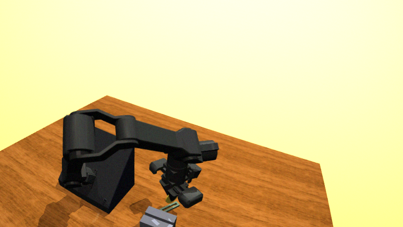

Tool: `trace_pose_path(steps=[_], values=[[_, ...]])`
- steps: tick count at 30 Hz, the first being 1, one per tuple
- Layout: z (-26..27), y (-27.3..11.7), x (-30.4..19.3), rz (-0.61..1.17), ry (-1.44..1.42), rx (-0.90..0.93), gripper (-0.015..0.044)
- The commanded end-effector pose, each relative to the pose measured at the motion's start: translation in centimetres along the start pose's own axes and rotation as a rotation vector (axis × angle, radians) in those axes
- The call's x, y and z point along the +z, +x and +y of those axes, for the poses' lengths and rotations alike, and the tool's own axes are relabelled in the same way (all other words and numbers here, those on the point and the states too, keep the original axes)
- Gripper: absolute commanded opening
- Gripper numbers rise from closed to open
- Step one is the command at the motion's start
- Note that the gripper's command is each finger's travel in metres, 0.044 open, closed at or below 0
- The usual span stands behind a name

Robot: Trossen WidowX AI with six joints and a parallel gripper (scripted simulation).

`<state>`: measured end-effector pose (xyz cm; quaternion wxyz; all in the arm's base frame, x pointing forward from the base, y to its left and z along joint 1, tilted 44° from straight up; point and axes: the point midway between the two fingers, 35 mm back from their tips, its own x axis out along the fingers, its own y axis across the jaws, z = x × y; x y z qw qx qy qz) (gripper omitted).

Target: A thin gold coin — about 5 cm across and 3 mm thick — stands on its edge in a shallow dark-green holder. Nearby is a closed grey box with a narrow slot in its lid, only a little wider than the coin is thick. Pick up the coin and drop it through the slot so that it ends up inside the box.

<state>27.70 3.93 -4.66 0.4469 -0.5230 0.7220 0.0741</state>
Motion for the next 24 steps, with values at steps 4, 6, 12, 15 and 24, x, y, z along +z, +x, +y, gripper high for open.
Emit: trace_pose_path(steps=[4,6,12,15,24], values=[[-0.1,-1.9,0.1,-0.008,0.008,0.003,0.0000],[0.0,-2.4,0.1,-0.008,0.008,0.003,0.0000],[0.0,-4.0,0.0,-0.007,0.008,0.004,0.0000],[0.1,-4.8,-0.1,-0.007,0.008,0.004,0.0000],[0.2,-6.4,-0.3,-0.006,0.014,0.004,0.0000]])
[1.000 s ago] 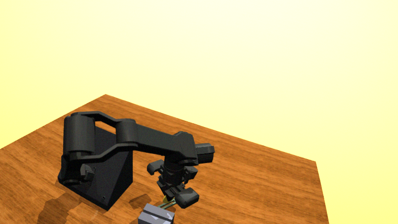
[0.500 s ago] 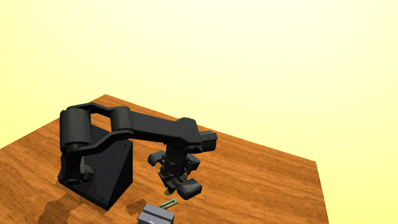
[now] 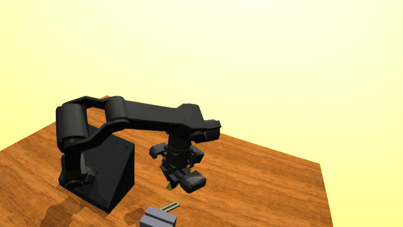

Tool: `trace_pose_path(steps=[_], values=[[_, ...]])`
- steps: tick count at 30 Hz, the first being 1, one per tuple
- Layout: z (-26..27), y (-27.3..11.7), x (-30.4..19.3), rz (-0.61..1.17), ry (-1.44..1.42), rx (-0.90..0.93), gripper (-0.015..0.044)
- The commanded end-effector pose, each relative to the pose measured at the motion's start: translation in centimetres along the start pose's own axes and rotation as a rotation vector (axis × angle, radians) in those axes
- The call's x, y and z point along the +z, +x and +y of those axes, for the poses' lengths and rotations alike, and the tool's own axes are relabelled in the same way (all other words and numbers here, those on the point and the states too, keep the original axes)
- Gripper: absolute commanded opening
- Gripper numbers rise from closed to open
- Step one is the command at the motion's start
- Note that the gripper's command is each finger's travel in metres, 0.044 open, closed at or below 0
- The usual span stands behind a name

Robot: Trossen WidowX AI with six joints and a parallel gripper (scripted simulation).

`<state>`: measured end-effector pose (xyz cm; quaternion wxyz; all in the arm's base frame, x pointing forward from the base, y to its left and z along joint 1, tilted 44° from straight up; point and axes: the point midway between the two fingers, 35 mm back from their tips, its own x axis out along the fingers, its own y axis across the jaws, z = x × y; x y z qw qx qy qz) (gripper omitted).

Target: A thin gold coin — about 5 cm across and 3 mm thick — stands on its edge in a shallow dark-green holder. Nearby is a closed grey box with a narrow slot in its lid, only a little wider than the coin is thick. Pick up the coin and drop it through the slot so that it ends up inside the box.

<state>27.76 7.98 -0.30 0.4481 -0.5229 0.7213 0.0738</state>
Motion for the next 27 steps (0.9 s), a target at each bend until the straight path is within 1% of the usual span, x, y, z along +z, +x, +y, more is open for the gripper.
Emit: trace_pose_path(steps=[1,27], values=[[0.01,-0.50,-0.12,-0.003,0.028,0.005,0.0000],[0.12,-0.55,-0.24,-0.001,0.901,0.006,0.0000]])
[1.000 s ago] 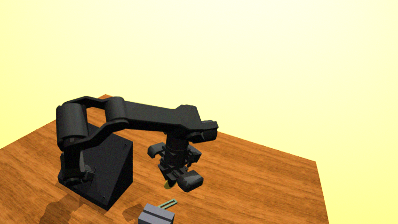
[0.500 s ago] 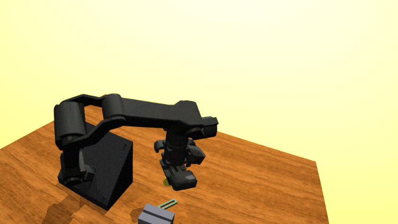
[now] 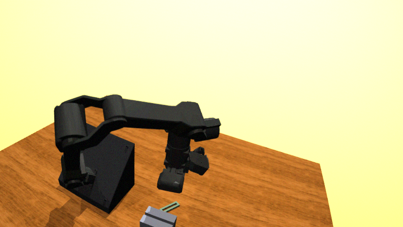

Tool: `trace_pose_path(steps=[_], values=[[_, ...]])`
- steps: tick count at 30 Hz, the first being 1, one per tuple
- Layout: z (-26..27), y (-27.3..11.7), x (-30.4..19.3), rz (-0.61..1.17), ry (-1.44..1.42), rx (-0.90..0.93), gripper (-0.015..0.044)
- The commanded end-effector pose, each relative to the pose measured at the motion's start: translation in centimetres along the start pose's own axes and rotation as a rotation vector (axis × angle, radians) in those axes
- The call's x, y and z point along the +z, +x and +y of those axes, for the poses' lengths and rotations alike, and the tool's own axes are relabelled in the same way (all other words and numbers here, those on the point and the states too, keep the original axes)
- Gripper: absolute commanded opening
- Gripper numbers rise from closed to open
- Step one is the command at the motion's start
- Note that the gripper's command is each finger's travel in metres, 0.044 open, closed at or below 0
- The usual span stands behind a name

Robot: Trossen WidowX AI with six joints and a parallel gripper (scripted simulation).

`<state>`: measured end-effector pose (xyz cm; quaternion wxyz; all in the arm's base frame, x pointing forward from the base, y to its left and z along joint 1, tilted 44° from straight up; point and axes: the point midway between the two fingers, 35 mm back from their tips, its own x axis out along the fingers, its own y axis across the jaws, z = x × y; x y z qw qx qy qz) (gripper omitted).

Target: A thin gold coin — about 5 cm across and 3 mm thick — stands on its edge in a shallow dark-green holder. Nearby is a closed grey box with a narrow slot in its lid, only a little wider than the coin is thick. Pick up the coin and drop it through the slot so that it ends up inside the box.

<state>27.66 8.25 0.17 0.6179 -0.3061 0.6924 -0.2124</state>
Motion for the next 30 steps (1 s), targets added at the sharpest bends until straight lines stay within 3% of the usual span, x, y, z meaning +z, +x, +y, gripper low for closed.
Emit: trace_pose_path(steps=[1,30], values=[[0.0,0.0,-0.1,0.004,0.133,0.003,0.0000],[-5.3,-0.2,-0.5,0.005,0.180,0.007,0.0000]])
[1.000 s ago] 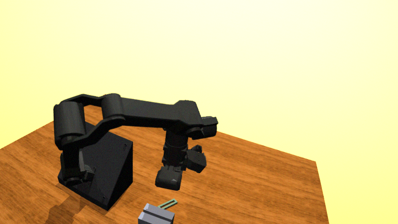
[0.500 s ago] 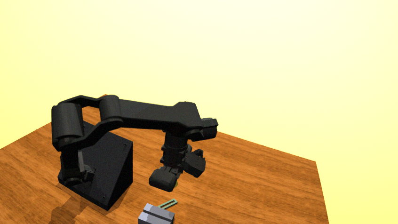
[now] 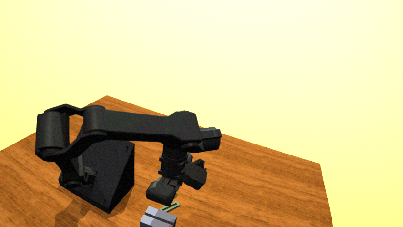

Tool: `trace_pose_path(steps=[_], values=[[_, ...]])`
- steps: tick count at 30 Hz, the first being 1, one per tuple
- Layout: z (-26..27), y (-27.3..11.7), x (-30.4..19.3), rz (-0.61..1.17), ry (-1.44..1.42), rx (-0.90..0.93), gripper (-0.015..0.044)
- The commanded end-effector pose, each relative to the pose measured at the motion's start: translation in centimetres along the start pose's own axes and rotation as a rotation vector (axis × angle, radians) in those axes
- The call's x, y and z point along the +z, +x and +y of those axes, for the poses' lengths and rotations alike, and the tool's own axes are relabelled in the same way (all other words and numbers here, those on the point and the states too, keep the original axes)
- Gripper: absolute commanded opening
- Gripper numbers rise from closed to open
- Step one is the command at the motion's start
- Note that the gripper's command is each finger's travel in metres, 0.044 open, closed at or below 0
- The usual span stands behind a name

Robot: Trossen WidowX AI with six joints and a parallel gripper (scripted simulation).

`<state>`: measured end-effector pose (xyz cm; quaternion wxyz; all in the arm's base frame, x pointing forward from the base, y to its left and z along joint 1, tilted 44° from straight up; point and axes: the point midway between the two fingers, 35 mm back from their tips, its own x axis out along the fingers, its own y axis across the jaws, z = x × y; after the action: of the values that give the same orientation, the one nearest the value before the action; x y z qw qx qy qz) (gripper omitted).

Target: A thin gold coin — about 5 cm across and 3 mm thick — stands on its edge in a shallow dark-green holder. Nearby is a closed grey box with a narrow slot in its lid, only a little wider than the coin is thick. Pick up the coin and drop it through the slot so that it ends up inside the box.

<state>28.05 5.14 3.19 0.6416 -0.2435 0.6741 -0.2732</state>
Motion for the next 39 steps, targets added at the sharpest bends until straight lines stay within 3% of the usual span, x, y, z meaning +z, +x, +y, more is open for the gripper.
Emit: trace_pose_path(steps=[1,20,39], values=[[-1.2,-0.1,0.0,-0.004,-0.004,-0.004,0.0000],[-6.2,0.0,-0.2,-0.004,-0.003,-0.013,0.0000],[-6.1,0.0,-0.2,0.000,-0.003,-0.009,0.0000]])
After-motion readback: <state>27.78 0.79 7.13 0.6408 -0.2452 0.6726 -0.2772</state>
